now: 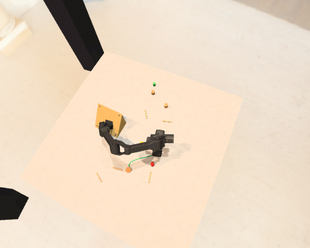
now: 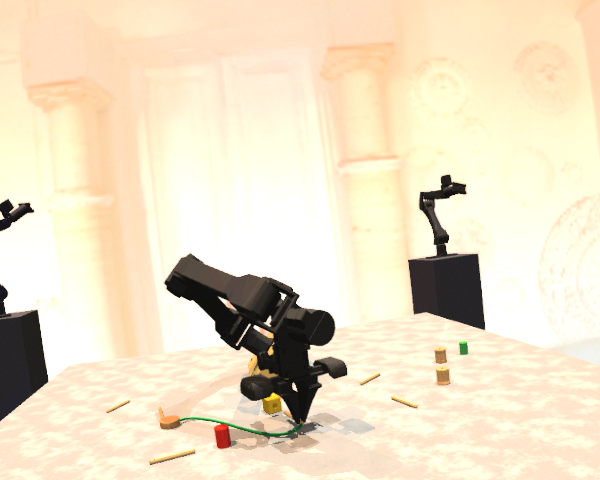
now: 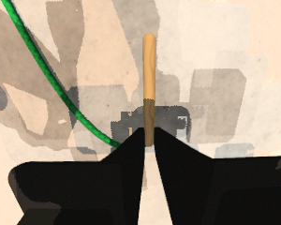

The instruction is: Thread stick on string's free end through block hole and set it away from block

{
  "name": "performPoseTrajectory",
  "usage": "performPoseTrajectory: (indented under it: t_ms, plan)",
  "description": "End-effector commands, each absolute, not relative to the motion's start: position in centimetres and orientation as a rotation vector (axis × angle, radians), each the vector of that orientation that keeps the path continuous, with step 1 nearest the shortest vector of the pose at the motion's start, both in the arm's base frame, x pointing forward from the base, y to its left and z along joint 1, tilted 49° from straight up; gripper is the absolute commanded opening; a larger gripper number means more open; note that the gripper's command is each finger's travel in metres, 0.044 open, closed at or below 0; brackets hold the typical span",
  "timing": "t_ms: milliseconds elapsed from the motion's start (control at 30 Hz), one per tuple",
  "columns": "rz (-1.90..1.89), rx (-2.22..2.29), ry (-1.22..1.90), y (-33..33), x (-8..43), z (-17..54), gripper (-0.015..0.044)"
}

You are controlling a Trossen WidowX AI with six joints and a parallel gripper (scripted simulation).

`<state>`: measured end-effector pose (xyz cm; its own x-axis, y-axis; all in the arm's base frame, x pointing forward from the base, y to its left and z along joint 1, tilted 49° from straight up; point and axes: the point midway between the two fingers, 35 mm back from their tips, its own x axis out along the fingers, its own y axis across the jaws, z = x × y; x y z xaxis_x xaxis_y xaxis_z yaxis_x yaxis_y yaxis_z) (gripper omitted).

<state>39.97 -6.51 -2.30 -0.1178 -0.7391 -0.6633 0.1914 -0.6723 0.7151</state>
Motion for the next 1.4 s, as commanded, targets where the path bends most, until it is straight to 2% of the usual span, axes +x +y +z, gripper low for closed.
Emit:
performPoseTrajectory:
  t_ms: [0, 1367]
  plan:
    - [-1.850, 1.516, -0.622, -6.5, 39.4, -1.9, 0.0000]
    - [-1.849, 1.516, -0.619, -6.6, 35.5, -1.1, 0.0000]
